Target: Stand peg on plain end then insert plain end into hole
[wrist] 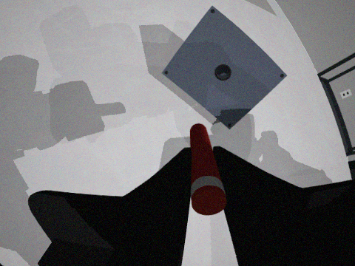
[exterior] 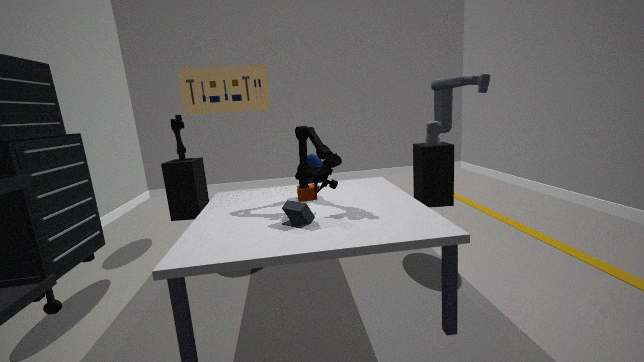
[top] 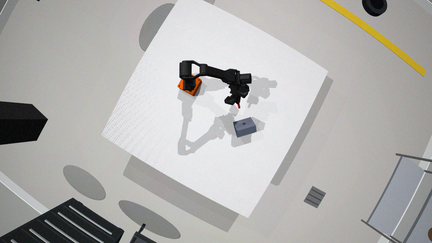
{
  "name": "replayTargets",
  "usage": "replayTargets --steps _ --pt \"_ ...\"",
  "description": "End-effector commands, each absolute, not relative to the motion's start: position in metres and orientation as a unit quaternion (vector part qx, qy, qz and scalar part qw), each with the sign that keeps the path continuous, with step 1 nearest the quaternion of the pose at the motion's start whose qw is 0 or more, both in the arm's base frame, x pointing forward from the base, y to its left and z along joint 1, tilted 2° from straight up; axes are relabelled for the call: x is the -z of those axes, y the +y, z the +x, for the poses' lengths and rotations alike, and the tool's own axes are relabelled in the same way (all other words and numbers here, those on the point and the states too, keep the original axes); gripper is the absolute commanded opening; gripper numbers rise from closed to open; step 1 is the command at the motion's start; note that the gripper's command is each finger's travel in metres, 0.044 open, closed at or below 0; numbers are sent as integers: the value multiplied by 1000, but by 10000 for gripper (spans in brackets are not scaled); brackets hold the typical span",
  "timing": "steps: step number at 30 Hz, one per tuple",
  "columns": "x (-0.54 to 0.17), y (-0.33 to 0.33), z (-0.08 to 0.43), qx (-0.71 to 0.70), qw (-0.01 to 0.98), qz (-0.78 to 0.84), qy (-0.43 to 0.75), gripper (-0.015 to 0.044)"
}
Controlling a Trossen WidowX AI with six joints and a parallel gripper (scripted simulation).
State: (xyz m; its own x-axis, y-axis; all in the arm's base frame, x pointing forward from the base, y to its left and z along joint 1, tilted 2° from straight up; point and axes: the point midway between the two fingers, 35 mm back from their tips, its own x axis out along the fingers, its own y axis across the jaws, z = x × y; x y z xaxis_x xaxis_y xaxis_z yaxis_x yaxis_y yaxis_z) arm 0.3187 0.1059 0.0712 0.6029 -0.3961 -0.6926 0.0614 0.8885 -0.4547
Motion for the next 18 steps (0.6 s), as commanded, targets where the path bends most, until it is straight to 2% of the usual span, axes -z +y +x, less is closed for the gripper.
replayTargets --steps 1,18 --pt "-72 104 327 142 875 -215 410 0" --pt "-70 94 347 162 877 -241 383 0"
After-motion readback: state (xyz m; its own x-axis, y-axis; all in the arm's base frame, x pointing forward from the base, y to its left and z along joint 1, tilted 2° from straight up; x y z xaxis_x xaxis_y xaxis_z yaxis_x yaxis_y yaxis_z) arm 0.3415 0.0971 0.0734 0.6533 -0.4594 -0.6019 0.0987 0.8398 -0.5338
